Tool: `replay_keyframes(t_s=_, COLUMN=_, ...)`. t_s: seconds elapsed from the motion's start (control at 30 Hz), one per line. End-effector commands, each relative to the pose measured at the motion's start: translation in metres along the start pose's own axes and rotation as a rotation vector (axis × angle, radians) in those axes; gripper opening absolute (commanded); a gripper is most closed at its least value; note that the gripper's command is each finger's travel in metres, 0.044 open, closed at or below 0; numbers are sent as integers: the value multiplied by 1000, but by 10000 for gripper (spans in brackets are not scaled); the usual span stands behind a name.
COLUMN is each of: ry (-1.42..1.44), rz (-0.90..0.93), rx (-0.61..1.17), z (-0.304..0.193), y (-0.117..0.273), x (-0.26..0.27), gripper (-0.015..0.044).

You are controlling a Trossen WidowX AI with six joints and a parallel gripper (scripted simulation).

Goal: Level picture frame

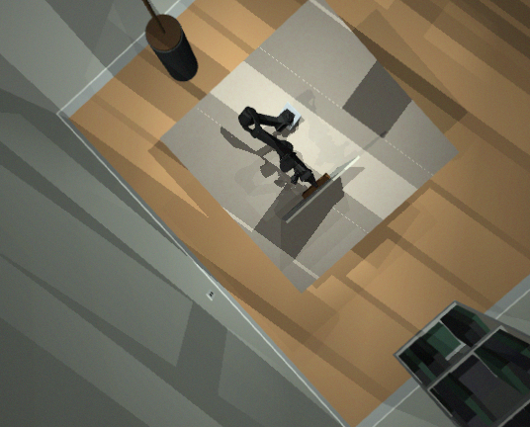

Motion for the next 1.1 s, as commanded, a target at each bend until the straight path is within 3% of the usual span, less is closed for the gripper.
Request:
replay_keyframes(t_s=0.0, ry=5, rz=8, rx=5, z=0, y=0, x=0, gripper=0)
replay_keyframes(t_s=1.07, ry=110, rz=2, rx=1, z=0, y=0, x=-2, gripper=0)
Point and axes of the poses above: the point midway between the two fingers, 35 mm back from their tips, its own y axis back along the fingers, its own x axis across the jaws, z = x × y, the point moved 6 cm from there along y, back along the fingers, and after that the axes turned 4 degrees about -y, right-handed, at the moved point
